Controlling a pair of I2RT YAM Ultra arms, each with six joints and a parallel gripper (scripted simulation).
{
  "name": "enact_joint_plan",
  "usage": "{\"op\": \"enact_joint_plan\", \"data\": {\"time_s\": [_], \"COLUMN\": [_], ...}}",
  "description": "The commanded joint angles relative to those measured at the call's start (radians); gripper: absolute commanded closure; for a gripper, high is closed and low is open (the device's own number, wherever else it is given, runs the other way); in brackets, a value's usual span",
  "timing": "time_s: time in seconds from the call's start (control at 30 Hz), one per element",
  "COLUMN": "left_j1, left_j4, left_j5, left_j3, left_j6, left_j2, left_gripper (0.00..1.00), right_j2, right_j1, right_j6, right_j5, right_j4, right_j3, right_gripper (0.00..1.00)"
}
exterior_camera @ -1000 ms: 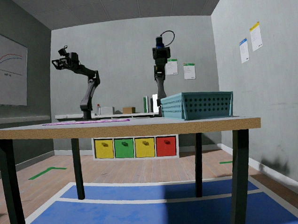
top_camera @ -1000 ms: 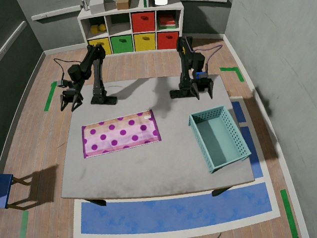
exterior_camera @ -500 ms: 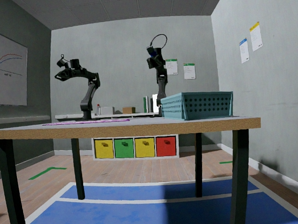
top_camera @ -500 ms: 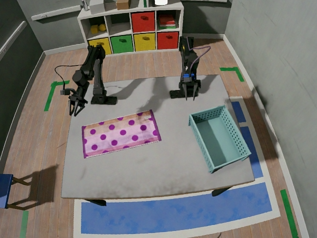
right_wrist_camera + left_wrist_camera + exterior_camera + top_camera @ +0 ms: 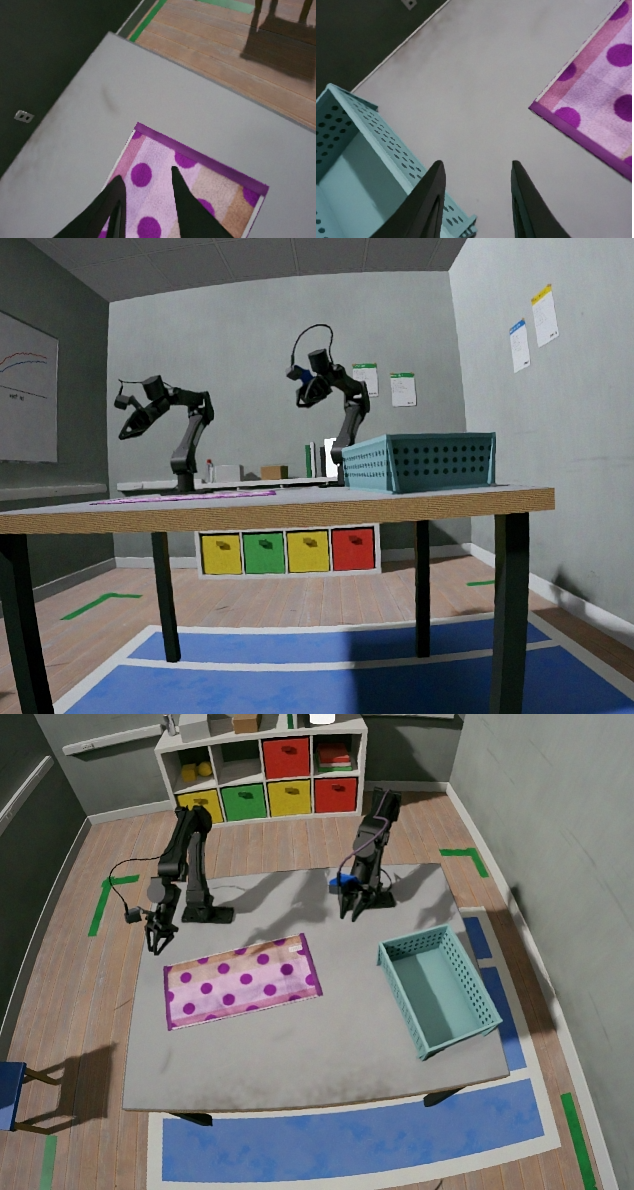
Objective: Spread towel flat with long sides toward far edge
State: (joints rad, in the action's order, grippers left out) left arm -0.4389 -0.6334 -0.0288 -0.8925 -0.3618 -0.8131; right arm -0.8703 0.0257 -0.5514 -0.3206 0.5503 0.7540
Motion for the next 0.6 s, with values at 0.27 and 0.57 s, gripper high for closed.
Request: {"op": "enact_joint_plan", "data": {"time_s": [0.27,0.57], "left_j1": [-0.255,-0.455], "left_j4": [-0.195,-0.249], "left_j5": [0.123,0.122], "left_j3": [0.019,-0.033], "left_j6": [0.013,0.046], "left_j2": [-0.128,-0.33], "left_gripper": [0.66,0.66], "right_j2": [-0.109,-0.277], "right_j1": [-0.124,-0.27], "right_j6": [-0.199,-0.271], "right_j5": [0.078,0.173], "right_j4": [0.148,0.127], "right_j3": [-0.074,-0.14], "right_gripper": [0.66,0.66]}}
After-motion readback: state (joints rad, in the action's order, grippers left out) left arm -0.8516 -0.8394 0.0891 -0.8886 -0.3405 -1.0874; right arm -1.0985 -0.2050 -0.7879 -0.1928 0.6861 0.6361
